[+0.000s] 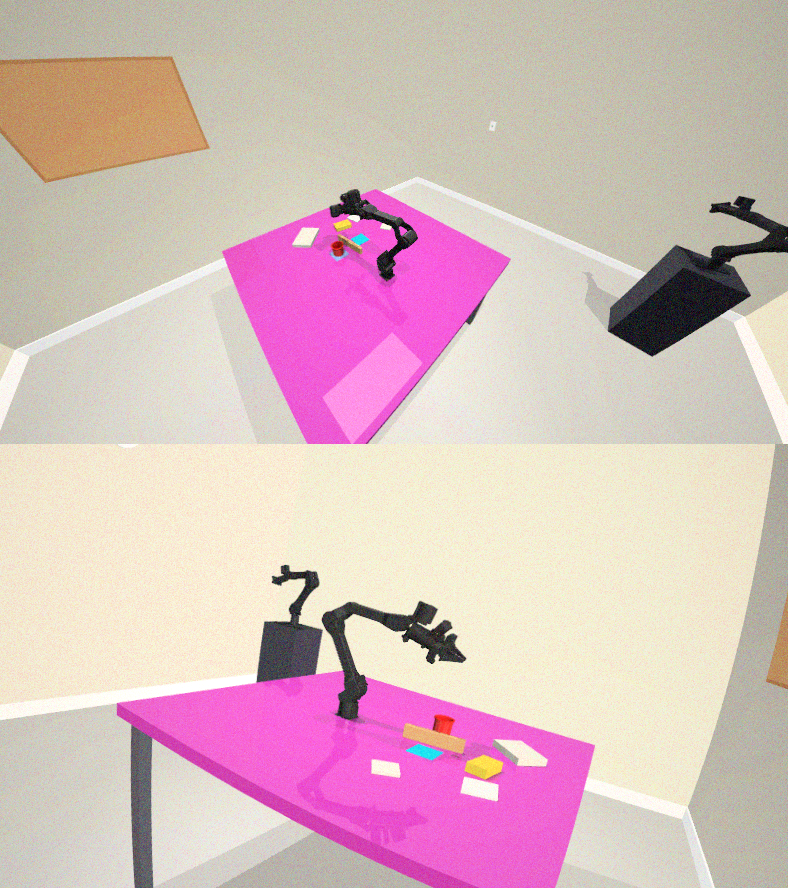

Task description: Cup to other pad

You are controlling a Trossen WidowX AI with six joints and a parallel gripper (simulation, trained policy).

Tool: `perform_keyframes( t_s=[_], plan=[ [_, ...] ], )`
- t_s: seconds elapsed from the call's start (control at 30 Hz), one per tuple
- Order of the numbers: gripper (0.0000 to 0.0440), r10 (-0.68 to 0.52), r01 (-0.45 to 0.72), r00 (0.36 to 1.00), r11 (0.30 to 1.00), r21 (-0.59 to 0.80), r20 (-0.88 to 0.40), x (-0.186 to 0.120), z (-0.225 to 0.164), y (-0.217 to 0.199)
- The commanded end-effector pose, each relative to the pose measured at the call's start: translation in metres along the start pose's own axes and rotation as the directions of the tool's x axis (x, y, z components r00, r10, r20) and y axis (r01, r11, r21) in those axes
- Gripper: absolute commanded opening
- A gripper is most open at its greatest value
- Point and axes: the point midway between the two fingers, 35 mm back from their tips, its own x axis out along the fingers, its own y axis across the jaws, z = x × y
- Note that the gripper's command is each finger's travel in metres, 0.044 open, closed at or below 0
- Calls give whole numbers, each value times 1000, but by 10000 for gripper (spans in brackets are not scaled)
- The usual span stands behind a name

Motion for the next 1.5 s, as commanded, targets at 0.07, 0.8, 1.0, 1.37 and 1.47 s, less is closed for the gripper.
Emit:
perform_keyframes(
  t_s=[0.07, 0.8, 1.0, 1.37, 1.47],
  plan=[
    [99, 17, -12, 997, 998, 64, -75, 6, -2, 9],
    [114, 35, 74, 936, 953, 294, -349, 22, -16, 37],
    [116, 33, 128, 905, 929, 346, -424, 25, -22, 44],
    [119, 16, 259, 828, 875, 409, -560, 30, -38, 54],
    [120, 8, 300, 803, 858, 416, -595, 30, -42, 55]
  ],
)
